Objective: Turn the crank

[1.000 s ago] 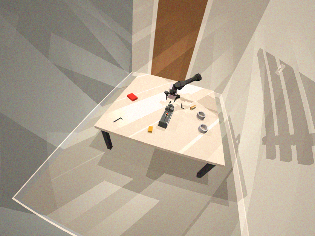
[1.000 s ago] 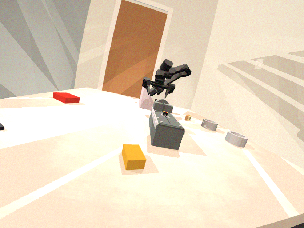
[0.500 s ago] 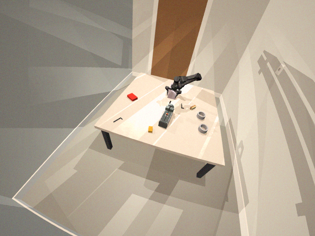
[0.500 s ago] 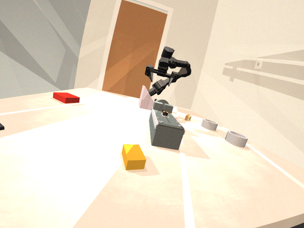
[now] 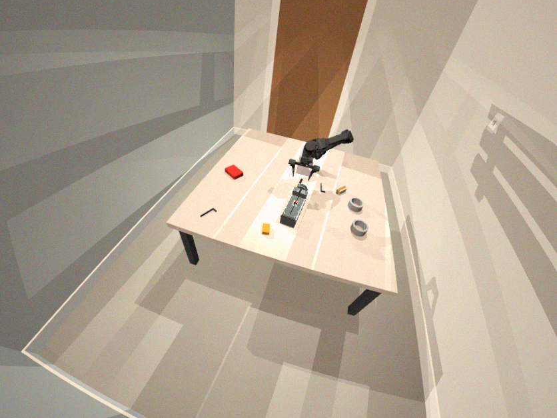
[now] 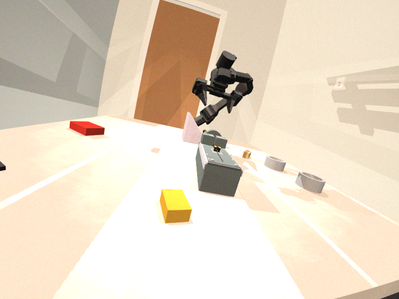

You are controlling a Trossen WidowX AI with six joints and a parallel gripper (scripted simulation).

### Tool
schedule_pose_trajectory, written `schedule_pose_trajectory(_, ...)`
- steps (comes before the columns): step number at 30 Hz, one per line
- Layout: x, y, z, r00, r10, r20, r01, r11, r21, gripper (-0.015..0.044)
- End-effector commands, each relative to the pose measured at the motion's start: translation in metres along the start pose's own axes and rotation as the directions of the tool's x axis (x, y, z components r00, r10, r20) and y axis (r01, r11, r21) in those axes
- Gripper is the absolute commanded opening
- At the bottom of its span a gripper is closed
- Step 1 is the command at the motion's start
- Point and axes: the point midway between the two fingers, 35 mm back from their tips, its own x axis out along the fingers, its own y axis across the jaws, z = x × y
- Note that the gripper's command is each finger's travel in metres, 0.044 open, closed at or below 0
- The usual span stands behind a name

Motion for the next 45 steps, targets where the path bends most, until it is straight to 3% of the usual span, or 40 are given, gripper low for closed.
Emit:
schedule_pose_trajectory(1,0.016,-0.002,0.012,1.000,0.027,-0.012,-0.027,0.999,-0.036,0.0440)
schedule_pose_trajectory(6,0.028,-0.003,0.020,0.999,0.043,-0.019,-0.044,0.997,-0.062,0.0440)
schedule_pose_trajectory(15,0.066,-0.001,-0.014,0.999,0.044,-0.019,-0.045,0.997,-0.062,0.0440)
schedule_pose_trajectory(34,0.066,-0.001,-0.013,0.999,0.044,-0.019,-0.045,0.997,-0.062,0.0440)
schedule_pose_trajectory(45,0.027,-0.002,0.020,0.999,0.047,-0.019,-0.049,0.997,-0.066,0.0440)
